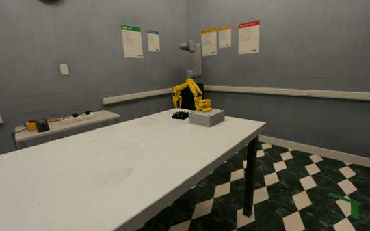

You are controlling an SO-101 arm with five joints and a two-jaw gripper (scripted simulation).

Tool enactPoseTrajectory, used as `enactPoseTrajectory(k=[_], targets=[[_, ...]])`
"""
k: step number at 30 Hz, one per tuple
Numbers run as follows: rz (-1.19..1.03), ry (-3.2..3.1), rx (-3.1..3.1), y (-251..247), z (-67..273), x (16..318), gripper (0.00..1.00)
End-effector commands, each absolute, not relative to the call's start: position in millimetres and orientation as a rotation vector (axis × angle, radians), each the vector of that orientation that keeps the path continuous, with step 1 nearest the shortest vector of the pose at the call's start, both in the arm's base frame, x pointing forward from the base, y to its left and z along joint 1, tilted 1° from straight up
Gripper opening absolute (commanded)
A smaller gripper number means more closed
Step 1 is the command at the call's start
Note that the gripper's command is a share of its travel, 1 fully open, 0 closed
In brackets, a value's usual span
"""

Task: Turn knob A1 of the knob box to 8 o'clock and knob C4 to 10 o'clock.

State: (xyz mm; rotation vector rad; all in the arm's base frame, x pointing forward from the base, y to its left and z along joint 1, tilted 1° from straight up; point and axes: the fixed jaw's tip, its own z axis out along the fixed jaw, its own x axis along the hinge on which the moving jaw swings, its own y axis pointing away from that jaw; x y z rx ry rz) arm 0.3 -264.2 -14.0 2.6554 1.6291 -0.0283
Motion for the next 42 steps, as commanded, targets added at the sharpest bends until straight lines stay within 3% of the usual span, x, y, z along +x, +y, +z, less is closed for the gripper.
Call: enactPoseTrajectory(k=[1,42], targets=[[0.006,1.630,2.692,-257.8,-22.6,-0.7,0.10],[0.006,1.630,2.692,-251.5,-31.2,-1.8,0.10]])
